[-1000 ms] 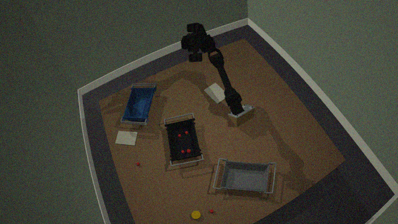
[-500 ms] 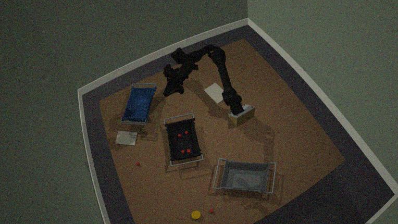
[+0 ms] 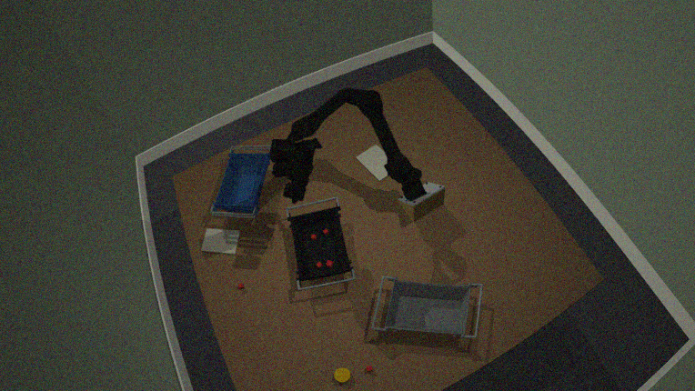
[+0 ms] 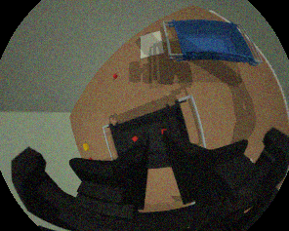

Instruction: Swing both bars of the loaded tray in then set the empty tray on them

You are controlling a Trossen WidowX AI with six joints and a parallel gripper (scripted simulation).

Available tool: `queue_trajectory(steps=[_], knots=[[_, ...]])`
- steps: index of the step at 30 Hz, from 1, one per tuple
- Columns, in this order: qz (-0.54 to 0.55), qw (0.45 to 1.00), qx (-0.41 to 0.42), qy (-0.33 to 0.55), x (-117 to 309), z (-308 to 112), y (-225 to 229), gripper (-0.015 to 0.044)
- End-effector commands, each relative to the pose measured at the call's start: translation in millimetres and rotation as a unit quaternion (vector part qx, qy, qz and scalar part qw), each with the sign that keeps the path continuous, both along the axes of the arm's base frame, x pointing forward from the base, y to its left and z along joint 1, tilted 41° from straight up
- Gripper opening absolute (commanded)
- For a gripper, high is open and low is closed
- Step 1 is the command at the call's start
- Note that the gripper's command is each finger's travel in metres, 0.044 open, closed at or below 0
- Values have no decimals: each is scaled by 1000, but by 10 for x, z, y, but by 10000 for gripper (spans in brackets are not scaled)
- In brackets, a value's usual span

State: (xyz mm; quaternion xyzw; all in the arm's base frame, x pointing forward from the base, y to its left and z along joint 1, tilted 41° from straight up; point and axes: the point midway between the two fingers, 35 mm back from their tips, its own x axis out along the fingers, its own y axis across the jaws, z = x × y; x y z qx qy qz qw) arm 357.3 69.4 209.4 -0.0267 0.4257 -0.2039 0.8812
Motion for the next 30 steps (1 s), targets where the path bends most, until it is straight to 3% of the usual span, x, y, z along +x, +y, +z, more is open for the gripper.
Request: queue_trajectory(steps=[1, 6, 17, 30], knots=[[-31, 986, -96, 131, -110, -237, -616, 80], [-47, 957, -151, 244, -275, -364, -1064, 80], [-47, 957, -151, 244, -266, -392, -1087, 80], [-47, 957, -152, 243, -204, -741, -1393, 80]])
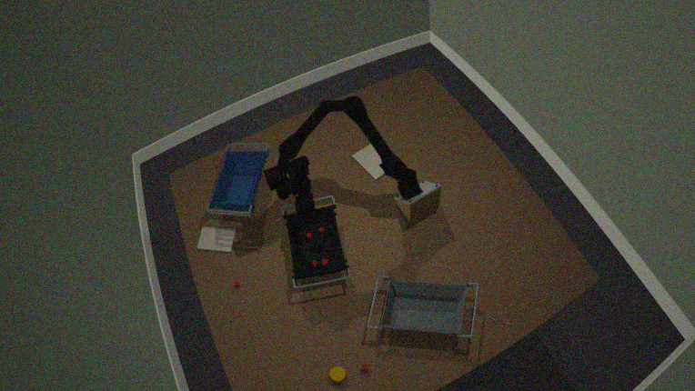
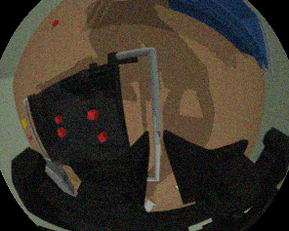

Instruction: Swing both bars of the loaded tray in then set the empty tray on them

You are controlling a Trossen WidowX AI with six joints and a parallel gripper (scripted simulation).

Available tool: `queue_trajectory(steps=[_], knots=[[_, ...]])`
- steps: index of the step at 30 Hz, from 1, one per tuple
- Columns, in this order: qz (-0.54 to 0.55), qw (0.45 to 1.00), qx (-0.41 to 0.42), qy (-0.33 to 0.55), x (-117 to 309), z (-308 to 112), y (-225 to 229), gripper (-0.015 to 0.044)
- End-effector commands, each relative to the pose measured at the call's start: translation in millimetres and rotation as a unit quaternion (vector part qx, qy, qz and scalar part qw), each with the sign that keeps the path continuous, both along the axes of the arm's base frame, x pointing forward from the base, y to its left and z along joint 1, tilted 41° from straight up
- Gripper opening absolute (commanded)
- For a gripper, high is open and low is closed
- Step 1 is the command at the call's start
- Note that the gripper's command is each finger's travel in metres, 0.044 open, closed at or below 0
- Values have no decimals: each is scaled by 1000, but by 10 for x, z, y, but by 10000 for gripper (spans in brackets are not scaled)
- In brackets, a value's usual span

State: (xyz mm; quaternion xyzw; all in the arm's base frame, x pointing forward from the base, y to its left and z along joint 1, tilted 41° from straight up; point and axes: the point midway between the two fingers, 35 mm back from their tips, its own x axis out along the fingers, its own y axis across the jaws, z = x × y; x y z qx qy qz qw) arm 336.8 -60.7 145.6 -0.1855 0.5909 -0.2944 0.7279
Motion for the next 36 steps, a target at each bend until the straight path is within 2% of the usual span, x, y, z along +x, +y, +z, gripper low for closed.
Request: queue_trajectory(steps=[1, 9, 24, 36], knots=[[1, 1000, -3, 3, 4, -130, -118, 80], [1, 1000, -3, 3, 6, -159, -127, 80], [1, 1000, -1, 3, 29, -119, 317, 80], [1, 1000, -1, 3, 127, -481, 509, 80]])
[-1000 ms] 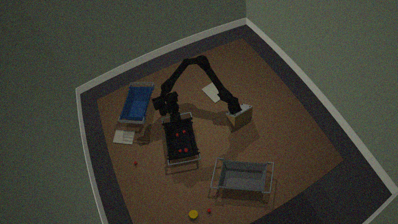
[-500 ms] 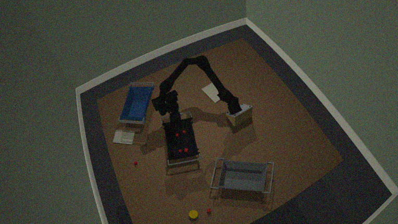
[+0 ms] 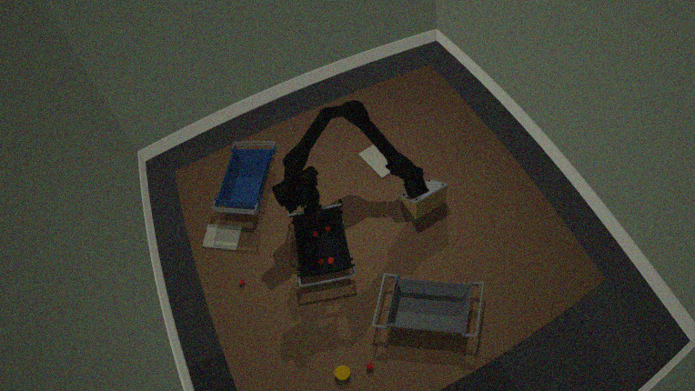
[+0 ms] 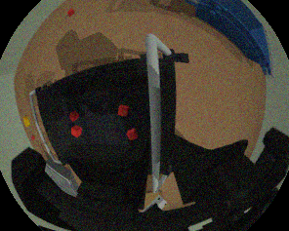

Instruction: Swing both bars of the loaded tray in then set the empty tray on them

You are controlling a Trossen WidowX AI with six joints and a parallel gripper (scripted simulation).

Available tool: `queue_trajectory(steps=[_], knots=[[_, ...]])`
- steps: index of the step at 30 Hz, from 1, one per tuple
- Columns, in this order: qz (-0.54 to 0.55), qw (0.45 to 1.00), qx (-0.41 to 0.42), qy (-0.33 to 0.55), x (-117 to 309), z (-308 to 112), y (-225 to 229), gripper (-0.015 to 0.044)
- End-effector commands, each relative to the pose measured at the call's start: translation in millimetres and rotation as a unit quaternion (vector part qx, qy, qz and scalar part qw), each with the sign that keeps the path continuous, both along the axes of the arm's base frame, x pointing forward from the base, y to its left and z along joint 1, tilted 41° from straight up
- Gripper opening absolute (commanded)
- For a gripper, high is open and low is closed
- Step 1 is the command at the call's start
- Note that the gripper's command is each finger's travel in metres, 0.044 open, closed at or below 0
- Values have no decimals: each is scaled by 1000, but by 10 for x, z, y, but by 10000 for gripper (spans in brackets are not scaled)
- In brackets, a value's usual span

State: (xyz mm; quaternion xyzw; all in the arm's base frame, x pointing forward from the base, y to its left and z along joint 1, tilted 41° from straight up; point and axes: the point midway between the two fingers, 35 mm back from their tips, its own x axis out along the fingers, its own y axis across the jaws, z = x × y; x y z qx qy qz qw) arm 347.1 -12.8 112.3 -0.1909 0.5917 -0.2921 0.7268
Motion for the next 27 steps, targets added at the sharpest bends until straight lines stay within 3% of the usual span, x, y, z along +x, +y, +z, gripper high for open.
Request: queue_trajectory(steps=[1, 14, 27], knots=[[-3, 1000, 2, 0, 32, -186, 30, 80], [-3, 1000, 2, 0, -24, 177, 275, 80], [0, 1000, 4, 2, -10, 102, 243, 80]])
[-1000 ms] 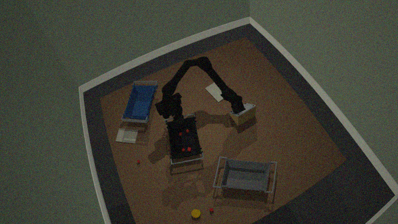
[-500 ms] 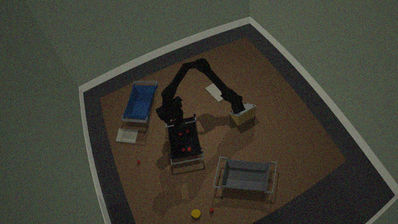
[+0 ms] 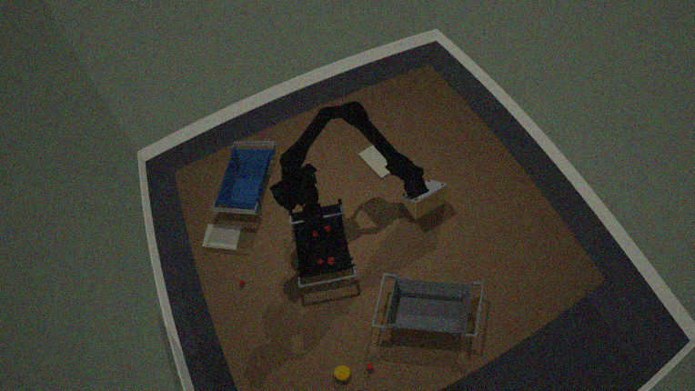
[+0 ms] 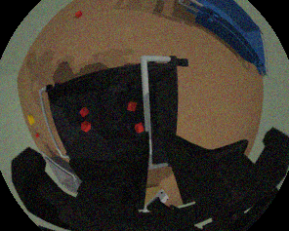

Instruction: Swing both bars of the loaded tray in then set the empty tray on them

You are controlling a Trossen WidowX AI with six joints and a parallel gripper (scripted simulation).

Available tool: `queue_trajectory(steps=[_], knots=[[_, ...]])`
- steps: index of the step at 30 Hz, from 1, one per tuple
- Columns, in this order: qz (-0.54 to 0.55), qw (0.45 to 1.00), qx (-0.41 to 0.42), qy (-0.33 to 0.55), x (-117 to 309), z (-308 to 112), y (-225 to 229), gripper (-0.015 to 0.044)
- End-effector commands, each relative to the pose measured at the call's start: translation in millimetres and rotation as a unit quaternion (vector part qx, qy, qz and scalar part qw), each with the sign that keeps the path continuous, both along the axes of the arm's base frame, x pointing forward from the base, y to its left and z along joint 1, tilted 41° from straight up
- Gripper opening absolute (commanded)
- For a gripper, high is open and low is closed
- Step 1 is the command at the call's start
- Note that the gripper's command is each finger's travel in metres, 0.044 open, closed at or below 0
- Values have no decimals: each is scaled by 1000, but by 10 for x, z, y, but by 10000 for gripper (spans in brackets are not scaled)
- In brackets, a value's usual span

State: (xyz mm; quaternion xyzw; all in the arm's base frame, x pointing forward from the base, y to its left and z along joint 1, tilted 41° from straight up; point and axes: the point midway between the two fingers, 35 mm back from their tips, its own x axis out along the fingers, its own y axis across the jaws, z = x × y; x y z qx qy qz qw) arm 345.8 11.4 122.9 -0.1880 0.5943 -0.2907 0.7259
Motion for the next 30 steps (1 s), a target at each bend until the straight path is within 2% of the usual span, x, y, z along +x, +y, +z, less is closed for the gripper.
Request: queue_trajectory(steps=[1, 17, 26, 27, 30], knots=[[1, 1000, 0, 0, 3, -4, 2, 80], [3, 1000, 0, 0, 2, 14, 18, 80], [50, 999, 0, 7, -127, 632, 555, 80], [34, 999, -2, 6, -43, 400, 377, 80], [30, 1000, 1, 5, 126, 219, 607, 80]])
